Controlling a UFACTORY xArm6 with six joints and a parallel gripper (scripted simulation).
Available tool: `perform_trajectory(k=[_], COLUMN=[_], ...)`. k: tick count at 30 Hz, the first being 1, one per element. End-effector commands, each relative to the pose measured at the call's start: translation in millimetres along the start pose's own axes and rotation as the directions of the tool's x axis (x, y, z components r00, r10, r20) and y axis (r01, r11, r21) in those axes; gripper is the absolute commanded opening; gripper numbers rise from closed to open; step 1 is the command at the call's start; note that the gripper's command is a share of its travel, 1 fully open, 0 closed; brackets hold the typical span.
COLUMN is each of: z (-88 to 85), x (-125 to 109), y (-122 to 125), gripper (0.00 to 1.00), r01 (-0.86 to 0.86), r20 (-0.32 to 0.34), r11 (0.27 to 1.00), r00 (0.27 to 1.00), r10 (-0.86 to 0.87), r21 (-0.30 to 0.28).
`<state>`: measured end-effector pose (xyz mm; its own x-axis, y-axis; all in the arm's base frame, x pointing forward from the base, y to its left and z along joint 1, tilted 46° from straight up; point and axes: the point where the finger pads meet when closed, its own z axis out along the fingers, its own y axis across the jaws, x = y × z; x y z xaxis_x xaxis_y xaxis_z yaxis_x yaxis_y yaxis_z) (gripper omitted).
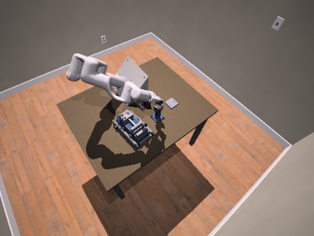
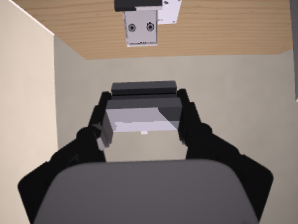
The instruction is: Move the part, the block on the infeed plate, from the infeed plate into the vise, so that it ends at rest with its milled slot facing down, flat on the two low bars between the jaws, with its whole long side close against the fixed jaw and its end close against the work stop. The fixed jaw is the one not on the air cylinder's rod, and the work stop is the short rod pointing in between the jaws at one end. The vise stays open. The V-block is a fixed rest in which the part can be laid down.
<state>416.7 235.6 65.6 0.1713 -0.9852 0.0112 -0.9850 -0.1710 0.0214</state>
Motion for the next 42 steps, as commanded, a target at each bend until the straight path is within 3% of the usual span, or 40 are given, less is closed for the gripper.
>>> perform_trajectory(k=[1, 42], z=[-1.3, 10.4], x=[-1.0, 10.7], y=[-1.0, -1.1], gripper=[0.00, 0.00], r01=[0.001, 0.001], r20=[0.001, 0.001], r11=[1.000, 1.000], r00=[1.000, 1.000], r10=[-0.001, -0.001], r21=[0.004, 0.004])
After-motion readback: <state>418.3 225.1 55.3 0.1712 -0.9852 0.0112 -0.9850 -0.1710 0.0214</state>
